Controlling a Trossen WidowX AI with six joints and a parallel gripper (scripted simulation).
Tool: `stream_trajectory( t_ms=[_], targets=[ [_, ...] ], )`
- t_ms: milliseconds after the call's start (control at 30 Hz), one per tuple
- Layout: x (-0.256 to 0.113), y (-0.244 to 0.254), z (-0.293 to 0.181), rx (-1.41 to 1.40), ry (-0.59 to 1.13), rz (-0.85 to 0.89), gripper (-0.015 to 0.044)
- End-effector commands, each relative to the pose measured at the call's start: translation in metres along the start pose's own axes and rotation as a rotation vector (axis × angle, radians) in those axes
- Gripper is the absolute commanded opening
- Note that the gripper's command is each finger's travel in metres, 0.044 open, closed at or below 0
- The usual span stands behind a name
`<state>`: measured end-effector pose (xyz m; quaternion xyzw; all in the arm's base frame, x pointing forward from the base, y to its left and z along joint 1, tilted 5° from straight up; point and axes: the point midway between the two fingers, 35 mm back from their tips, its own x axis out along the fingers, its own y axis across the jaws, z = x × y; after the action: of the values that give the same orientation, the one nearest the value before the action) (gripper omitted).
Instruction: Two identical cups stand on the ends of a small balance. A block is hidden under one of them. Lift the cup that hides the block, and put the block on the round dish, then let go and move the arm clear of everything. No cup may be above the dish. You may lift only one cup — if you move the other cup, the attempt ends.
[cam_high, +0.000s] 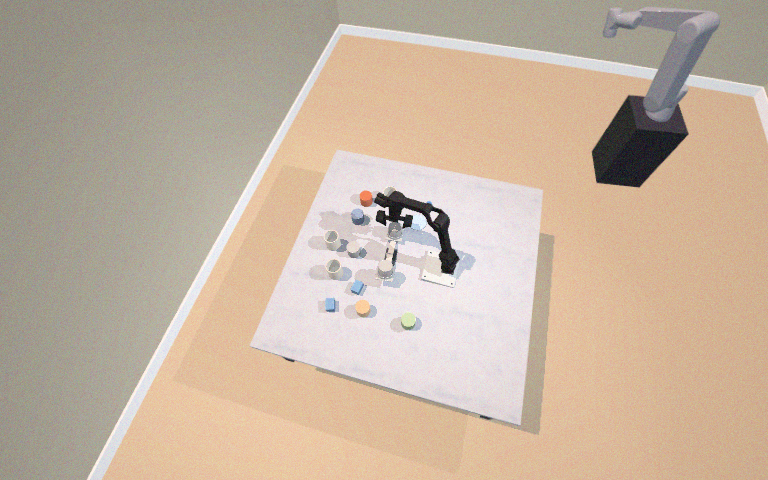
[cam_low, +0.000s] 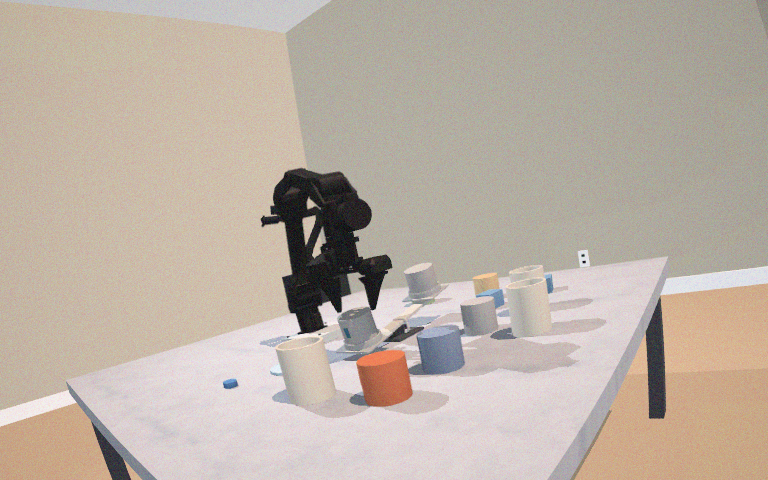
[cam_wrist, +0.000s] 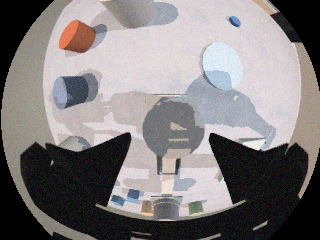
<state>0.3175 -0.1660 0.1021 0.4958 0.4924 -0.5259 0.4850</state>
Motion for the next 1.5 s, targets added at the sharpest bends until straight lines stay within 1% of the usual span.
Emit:
stream_trajectory(
  t_ms=[0, 833, 900, 1300, 1467],
  targets=[
    [0.011, -0.002, 0.0, 0.001, 0.001, -0.013, 0.044],
    [0.048, -0.004, -0.001, 0.001, 0.0, -0.014, 0.044],
    [0.048, -0.004, -0.001, 0.001, 0.0, -0.014, 0.0387],
    [0.048, -0.004, -0.001, 0.001, 0.0, -0.014, 0.0308],
    [0.046, -0.004, -0.001, 0.001, 0.0, -0.013, 0.0176]
  ],
)
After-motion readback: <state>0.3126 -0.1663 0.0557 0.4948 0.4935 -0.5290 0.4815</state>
